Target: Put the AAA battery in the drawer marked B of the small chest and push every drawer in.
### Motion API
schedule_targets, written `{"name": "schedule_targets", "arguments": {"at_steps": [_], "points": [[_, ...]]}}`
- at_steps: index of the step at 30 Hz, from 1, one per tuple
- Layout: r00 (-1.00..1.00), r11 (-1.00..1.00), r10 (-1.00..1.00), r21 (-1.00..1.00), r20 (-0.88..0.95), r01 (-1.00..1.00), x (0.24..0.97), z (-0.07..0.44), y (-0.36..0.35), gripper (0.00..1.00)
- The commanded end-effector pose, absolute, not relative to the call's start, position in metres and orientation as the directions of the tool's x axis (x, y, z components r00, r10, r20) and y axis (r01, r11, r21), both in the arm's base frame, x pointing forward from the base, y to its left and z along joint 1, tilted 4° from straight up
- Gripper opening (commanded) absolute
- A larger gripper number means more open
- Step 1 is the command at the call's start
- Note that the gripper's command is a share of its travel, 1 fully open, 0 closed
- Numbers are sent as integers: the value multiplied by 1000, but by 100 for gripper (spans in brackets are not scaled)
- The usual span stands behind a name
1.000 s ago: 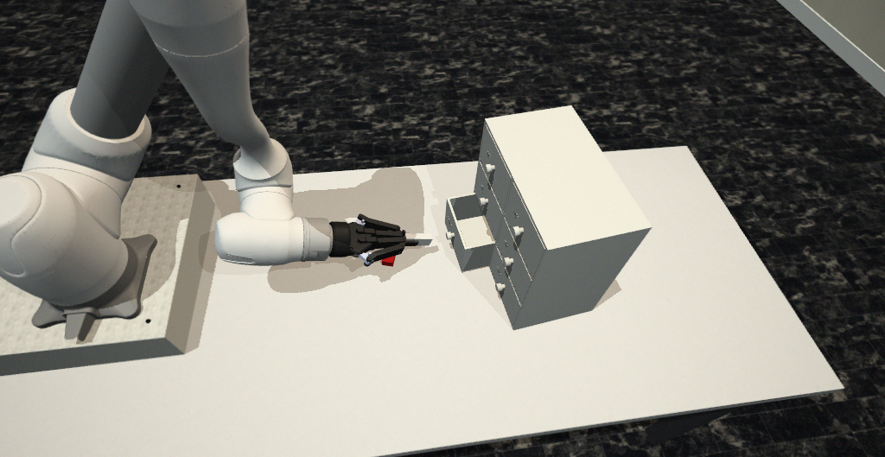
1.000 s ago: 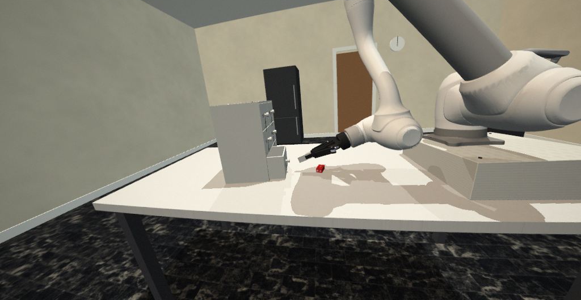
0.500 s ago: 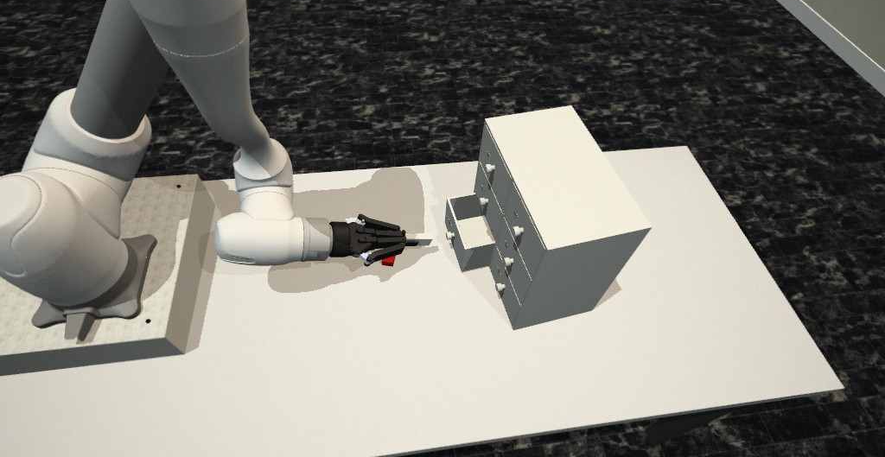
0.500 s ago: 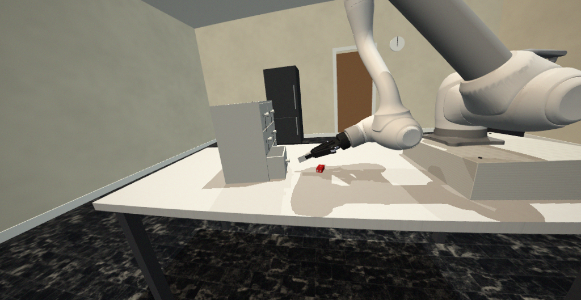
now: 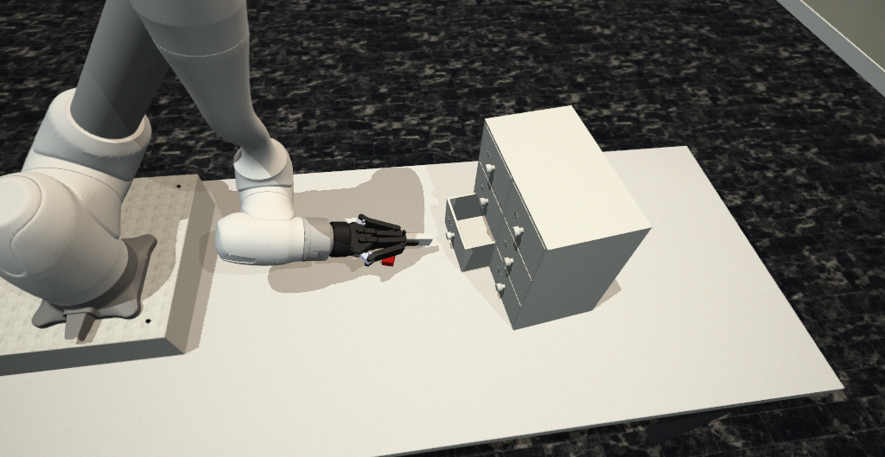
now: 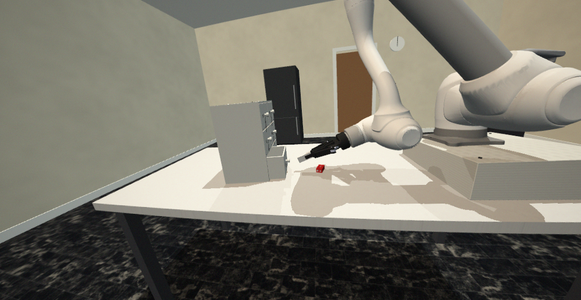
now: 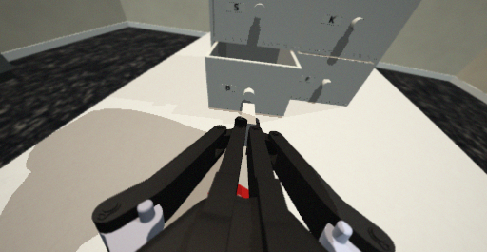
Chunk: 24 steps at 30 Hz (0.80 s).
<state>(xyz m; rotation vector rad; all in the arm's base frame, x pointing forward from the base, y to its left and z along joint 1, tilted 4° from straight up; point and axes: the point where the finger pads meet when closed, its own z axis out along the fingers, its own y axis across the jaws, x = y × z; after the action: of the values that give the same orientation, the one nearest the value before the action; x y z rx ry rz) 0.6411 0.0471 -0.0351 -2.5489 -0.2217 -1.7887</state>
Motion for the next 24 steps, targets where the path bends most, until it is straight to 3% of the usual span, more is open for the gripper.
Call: {"name": "schedule_targets", "arguments": {"at_steps": [1,24], "points": [[333,-990,104,65,937,127,641,-35,47,0],[333,-990,104,65,937,127,659,-35,49,0]]}}
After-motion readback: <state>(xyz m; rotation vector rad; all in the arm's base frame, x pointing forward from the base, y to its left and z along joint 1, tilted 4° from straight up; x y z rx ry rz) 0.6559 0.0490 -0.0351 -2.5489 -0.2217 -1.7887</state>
